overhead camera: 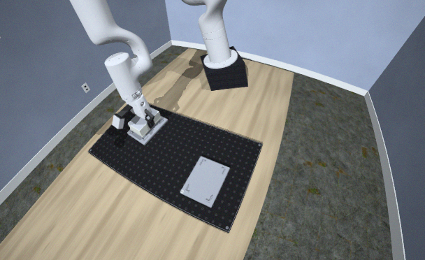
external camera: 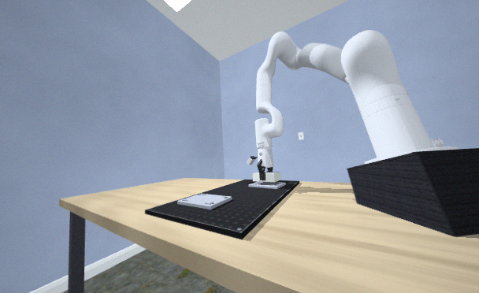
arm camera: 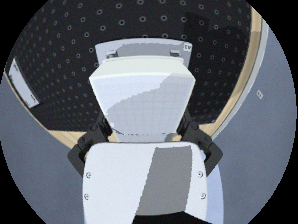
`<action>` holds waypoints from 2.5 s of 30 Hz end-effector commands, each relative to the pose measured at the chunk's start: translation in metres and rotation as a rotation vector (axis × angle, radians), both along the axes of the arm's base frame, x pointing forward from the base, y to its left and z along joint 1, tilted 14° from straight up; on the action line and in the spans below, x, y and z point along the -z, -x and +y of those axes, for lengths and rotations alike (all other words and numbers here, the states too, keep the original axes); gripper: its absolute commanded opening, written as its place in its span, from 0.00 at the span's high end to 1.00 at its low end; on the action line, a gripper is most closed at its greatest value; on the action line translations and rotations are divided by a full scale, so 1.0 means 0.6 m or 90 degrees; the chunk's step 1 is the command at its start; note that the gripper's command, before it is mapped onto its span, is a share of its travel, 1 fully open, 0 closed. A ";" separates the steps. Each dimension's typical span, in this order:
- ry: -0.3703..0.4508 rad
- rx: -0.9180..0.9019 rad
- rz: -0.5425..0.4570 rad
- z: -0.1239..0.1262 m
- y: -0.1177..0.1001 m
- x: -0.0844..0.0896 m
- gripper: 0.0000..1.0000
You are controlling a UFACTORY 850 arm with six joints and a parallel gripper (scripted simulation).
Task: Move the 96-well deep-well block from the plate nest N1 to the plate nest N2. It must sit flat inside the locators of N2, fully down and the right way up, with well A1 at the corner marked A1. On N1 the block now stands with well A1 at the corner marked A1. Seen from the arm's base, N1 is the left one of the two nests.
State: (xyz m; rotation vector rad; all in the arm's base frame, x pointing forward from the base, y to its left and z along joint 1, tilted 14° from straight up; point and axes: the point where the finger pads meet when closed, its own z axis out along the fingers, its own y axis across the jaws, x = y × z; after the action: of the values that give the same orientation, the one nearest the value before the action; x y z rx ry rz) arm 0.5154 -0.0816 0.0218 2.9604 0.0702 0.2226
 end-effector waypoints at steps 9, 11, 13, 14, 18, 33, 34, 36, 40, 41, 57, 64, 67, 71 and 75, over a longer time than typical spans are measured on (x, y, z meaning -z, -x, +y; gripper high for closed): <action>0.002 -0.001 -0.009 -0.001 -0.002 0.006 1.00; 0.002 -0.001 -0.009 -0.001 -0.002 0.006 1.00; 0.002 -0.001 -0.009 -0.001 -0.002 0.006 1.00; 0.002 -0.001 -0.009 -0.001 -0.002 0.006 1.00; 0.002 -0.001 -0.009 -0.001 -0.002 0.006 1.00; 0.002 -0.001 -0.009 -0.002 -0.003 0.009 1.00; 0.002 -0.001 -0.009 -0.002 -0.003 0.009 1.00; 0.002 -0.001 -0.009 -0.002 -0.003 0.010 1.00; 0.002 -0.001 -0.009 -0.002 -0.003 0.011 1.00; 0.002 -0.001 -0.009 -0.002 -0.003 0.011 1.00; 0.002 -0.001 -0.009 -0.003 -0.004 0.015 1.00; 0.002 -0.001 -0.009 -0.003 -0.004 0.016 1.00; 0.002 -0.001 -0.009 -0.003 -0.004 0.017 1.00; 0.002 -0.001 -0.009 -0.003 -0.004 0.018 1.00; 0.002 -0.001 -0.009 -0.003 -0.004 0.019 1.00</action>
State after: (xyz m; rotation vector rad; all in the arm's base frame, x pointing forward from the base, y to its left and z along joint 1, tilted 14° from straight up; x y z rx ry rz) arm 0.5172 -0.0836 0.0104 2.9562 0.0706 0.2410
